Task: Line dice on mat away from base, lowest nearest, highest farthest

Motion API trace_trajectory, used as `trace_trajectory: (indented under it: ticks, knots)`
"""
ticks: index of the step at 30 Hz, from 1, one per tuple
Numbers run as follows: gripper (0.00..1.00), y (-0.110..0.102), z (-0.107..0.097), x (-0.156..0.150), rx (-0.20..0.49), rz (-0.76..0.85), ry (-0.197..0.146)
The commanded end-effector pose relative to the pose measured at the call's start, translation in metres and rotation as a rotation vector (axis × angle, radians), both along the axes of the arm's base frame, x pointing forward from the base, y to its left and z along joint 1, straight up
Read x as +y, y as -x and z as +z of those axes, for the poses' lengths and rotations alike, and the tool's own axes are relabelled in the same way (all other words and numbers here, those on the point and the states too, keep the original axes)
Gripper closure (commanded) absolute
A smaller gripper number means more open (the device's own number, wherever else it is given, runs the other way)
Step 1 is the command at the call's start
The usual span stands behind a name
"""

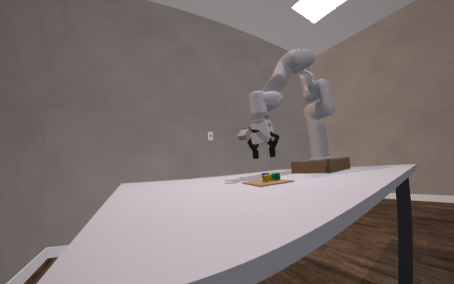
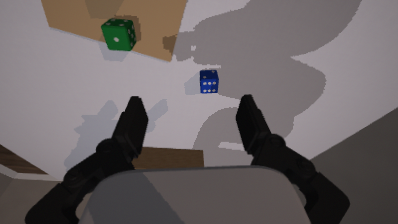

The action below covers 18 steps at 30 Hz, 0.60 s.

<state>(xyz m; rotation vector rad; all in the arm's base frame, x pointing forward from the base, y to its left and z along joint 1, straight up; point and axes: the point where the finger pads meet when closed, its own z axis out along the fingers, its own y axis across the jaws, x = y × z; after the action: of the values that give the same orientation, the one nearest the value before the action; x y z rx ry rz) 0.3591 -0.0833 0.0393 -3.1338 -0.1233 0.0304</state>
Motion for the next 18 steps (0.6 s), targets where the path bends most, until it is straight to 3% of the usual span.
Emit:
trace_trajectory:
  ticks: [1, 3, 4, 18]
  knots:
    - [0.0, 0.0231, 0.001, -0.0217, -0.02, 0.038, 0.004]
    - [0.0, 0.0301, -0.0001, -0.026, -0.02, 0.045, 0.004]
    - [0.58, 0.0301, -0.0001, -0.026, -0.02, 0.045, 0.004]
    - [0.58, 0.0301, -0.0001, -0.026, -0.02, 0.045, 0.004]
